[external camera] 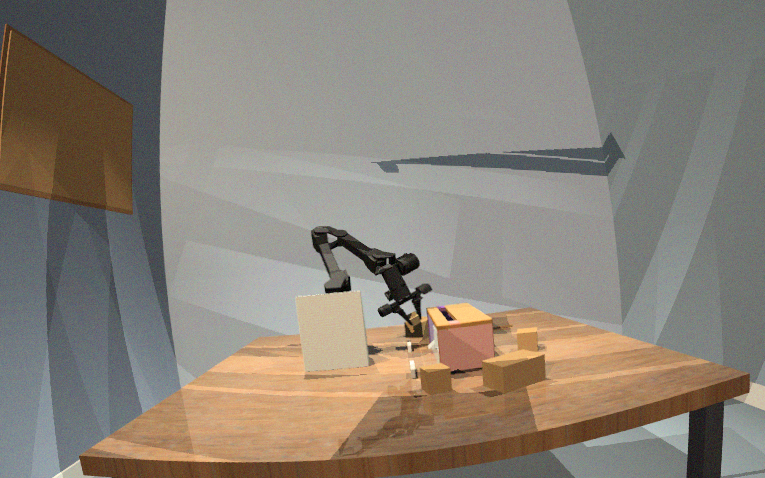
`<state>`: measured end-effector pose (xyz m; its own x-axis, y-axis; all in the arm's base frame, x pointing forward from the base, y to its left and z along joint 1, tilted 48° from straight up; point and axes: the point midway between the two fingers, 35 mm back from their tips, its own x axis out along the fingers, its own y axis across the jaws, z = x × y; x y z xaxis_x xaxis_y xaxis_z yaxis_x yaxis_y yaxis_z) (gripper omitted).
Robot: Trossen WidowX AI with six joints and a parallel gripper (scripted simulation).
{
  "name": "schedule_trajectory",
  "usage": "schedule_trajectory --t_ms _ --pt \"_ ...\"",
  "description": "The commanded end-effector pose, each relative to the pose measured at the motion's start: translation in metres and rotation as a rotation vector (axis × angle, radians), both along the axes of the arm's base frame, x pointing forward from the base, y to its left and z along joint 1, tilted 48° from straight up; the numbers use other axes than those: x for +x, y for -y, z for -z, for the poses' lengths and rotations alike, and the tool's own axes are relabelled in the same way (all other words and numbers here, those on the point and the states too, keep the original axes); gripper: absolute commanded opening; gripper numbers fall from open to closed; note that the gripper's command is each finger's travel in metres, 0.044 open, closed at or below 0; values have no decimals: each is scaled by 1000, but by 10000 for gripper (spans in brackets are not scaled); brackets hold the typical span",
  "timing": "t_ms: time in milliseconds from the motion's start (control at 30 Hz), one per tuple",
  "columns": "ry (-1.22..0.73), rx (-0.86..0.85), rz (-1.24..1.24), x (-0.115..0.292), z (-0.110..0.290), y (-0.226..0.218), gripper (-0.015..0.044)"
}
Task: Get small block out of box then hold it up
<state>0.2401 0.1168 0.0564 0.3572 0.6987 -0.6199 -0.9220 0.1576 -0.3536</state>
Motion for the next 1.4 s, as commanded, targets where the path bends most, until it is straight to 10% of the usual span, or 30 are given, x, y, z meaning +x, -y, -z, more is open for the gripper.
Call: schedule_trajectory --t_ms 0,1367 --pt "-91 58 84 2 -4 2 0" --pt "-1255 670 1012 -5 -21 23 0"
